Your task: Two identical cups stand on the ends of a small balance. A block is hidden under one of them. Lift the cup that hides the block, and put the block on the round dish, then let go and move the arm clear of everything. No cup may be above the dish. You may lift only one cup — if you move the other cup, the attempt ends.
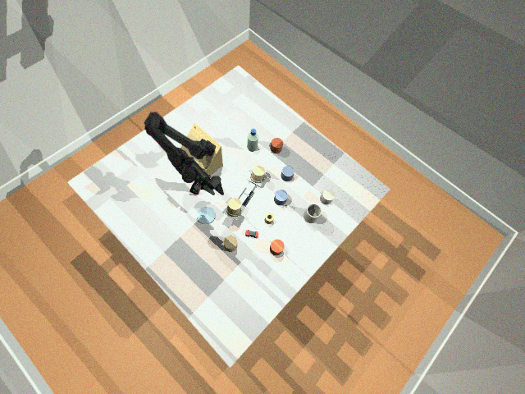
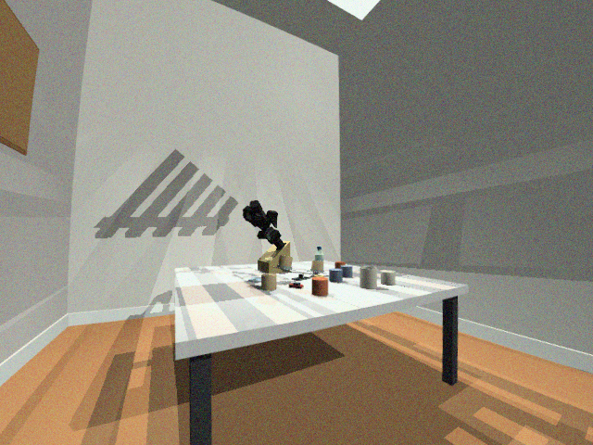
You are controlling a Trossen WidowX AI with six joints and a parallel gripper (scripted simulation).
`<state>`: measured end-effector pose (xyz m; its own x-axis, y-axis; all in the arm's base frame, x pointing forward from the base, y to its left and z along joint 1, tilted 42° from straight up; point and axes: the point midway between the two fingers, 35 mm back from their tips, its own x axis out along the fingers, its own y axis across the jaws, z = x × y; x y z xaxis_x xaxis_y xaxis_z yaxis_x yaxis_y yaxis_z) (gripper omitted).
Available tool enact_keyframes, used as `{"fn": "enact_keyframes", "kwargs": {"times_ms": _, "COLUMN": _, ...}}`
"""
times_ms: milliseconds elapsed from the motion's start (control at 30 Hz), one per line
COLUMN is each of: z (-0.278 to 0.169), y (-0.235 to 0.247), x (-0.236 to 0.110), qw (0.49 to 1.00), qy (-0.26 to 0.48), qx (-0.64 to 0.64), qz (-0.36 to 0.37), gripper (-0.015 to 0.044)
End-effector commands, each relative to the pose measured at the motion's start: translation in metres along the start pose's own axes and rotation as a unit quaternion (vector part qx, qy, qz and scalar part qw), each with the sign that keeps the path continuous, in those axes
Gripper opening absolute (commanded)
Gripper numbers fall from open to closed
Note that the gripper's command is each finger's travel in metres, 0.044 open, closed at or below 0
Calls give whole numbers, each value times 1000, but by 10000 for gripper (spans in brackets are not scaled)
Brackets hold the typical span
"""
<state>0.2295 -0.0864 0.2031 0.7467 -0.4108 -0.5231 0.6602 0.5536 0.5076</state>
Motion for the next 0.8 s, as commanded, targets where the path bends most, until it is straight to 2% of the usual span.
{"fn": "enact_keyframes", "kwargs": {"times_ms": 0, "z": -18, "y": -2, "x": 4, "qw": 998, "qy": 22, "qx": -51, "qz": -12, "gripper": 440}}
{"fn": "enact_keyframes", "kwargs": {"times_ms": 400, "z": -66, "y": -6, "x": 3, "qw": 973, "qy": 72, "qx": -218, "qz": -29, "gripper": 440}}
{"fn": "enact_keyframes", "kwargs": {"times_ms": 767, "z": -102, "y": -14, "x": -3, "qw": 920, "qy": 98, "qx": -379, "qz": -33, "gripper": 440}}
